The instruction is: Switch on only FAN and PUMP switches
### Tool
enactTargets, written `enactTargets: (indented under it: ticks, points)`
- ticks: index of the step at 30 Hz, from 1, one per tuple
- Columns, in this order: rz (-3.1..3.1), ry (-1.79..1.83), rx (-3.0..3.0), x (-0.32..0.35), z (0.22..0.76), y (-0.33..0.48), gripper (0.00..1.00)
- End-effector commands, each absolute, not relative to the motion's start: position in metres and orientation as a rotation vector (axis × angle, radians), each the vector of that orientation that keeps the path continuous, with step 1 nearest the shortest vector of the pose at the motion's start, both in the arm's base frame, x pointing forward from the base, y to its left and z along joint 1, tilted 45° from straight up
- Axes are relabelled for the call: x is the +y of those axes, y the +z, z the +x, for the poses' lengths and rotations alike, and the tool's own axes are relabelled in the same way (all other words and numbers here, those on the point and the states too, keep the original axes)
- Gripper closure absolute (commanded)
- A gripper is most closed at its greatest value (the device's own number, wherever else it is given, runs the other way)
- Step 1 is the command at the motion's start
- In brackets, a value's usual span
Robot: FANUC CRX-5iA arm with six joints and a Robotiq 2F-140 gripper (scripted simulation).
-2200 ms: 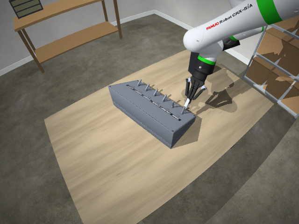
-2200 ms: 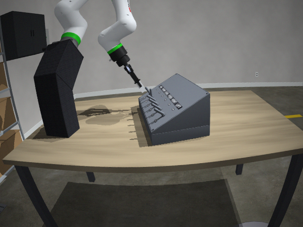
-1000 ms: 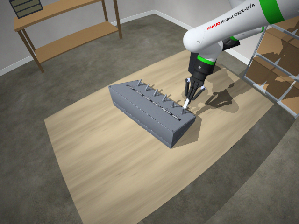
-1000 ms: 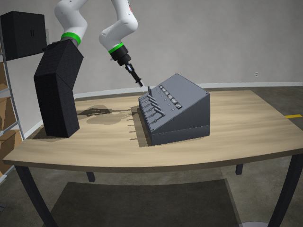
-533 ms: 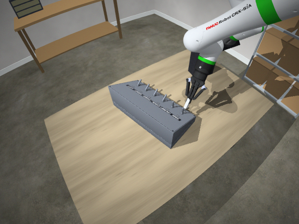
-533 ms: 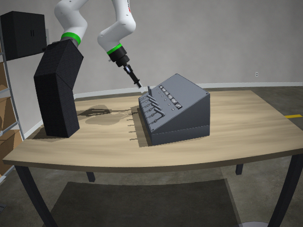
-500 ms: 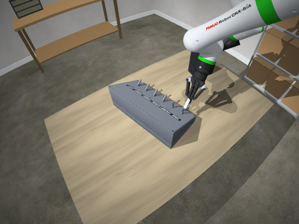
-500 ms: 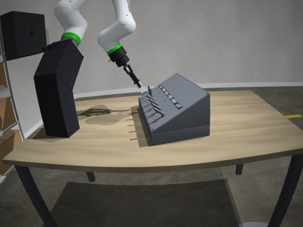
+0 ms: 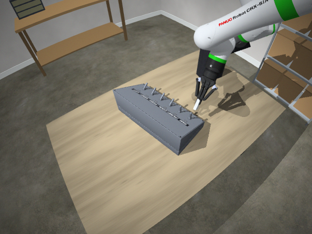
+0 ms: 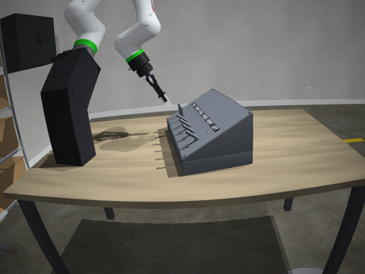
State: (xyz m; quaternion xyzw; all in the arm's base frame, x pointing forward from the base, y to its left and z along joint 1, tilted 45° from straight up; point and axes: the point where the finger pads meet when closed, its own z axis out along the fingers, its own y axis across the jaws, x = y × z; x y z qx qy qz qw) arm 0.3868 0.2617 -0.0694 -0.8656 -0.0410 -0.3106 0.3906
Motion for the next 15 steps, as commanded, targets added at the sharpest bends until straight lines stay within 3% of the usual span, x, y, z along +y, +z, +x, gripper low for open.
enactTargets:
  ticks: [1, 15]
  points:
    - [-2.200, -0.788, -0.104, 0.248, 0.377, -0.059, 1.00]
    - [-2.200, -0.788, -0.104, 0.206, 0.347, -0.030, 1.00]
